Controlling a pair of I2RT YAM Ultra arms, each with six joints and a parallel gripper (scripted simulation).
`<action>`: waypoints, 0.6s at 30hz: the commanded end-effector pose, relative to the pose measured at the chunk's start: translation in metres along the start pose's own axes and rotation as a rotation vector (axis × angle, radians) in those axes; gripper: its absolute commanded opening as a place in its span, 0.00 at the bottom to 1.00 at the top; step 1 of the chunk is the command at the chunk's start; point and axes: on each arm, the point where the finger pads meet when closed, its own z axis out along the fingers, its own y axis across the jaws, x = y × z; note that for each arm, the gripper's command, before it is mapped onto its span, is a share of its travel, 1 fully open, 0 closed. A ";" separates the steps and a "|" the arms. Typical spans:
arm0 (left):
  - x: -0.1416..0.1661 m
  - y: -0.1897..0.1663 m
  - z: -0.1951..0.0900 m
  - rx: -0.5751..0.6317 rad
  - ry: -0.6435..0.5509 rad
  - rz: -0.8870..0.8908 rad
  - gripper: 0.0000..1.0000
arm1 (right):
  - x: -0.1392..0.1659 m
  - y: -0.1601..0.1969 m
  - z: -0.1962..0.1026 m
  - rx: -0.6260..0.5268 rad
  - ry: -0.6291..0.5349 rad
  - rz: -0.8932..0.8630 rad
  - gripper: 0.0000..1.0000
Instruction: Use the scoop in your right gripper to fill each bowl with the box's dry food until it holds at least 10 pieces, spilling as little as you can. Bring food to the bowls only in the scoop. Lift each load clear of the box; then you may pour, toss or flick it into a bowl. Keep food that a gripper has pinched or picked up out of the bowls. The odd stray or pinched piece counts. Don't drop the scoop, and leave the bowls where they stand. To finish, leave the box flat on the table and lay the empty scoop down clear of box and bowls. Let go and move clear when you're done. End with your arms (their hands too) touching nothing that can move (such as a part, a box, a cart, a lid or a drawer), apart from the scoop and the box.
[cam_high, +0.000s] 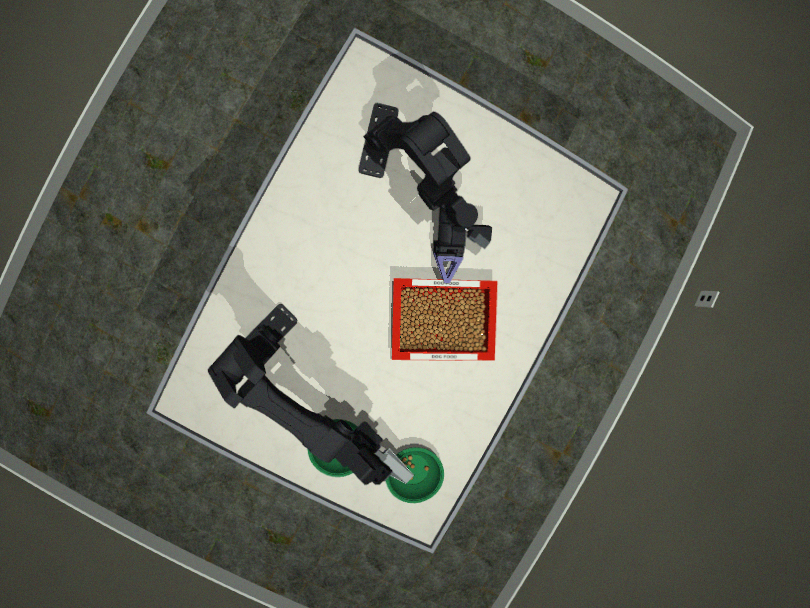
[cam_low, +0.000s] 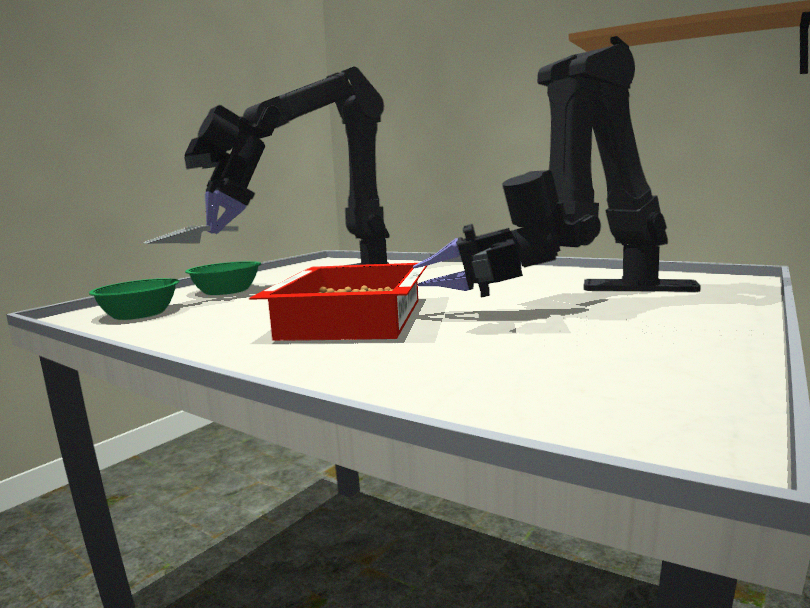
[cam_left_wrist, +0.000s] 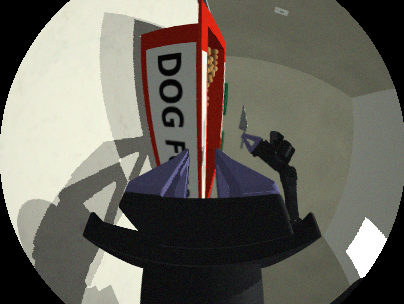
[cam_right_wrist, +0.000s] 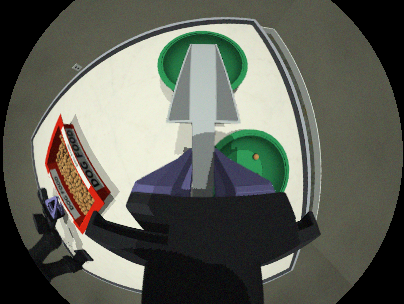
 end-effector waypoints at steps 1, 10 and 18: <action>0.000 -0.010 -0.015 0.027 -0.004 0.040 0.26 | -0.024 0.000 -0.017 0.005 -0.097 -0.001 0.00; 0.001 -0.007 -0.031 0.012 0.000 0.029 0.26 | -0.024 0.000 -0.017 0.005 -0.097 -0.001 0.00; 0.001 -0.007 -0.051 0.011 0.000 0.030 0.26 | -0.024 0.000 -0.017 0.005 -0.097 -0.001 0.00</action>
